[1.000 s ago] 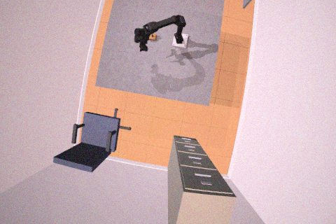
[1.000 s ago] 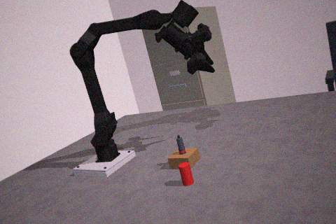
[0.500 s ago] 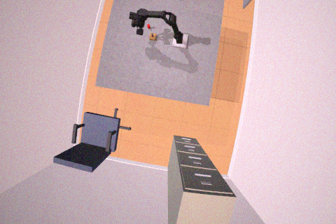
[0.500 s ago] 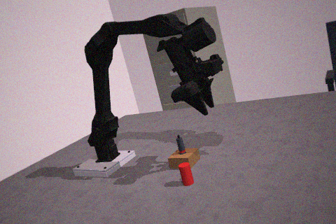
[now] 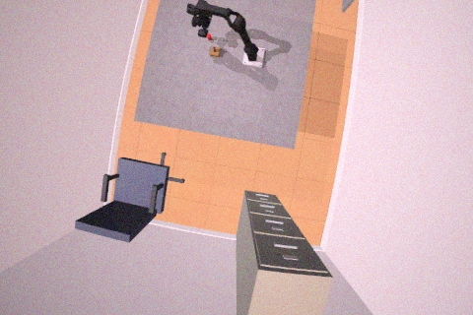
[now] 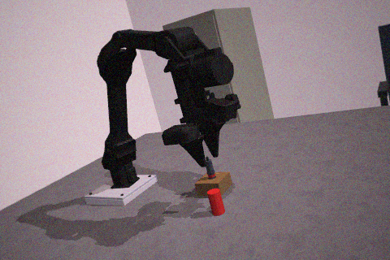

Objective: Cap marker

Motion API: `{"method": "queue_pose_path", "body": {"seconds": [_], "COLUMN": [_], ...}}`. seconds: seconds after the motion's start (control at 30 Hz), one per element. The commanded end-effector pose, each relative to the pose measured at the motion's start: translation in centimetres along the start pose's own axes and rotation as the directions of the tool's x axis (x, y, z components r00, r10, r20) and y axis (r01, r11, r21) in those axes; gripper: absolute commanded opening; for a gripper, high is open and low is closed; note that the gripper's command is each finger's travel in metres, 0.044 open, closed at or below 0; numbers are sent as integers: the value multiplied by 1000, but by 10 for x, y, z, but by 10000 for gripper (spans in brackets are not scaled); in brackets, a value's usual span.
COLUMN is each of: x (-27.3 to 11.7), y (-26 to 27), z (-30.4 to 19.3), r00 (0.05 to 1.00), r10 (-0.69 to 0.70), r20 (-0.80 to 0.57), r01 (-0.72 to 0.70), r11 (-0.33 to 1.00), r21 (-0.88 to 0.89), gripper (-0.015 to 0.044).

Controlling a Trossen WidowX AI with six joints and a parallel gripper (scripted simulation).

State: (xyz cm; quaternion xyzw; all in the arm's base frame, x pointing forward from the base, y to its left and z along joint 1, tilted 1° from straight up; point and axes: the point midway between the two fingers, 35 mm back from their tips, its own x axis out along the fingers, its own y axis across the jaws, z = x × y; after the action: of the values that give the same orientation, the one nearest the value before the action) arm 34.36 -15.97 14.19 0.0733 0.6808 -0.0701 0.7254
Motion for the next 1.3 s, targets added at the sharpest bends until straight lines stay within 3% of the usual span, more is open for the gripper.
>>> {"method": "queue_pose_path", "body": {"seconds": [0.0,1.27], "x": [26,88], "y": [-5,-5], "z": [-3,-6], "r00": [1000,1000], "r10": [-4,-4], "r20": [-13,-13], "r01": [4,4], "r11": [1000,1000], "r21": [-2,-2], "gripper": [241,241]}}
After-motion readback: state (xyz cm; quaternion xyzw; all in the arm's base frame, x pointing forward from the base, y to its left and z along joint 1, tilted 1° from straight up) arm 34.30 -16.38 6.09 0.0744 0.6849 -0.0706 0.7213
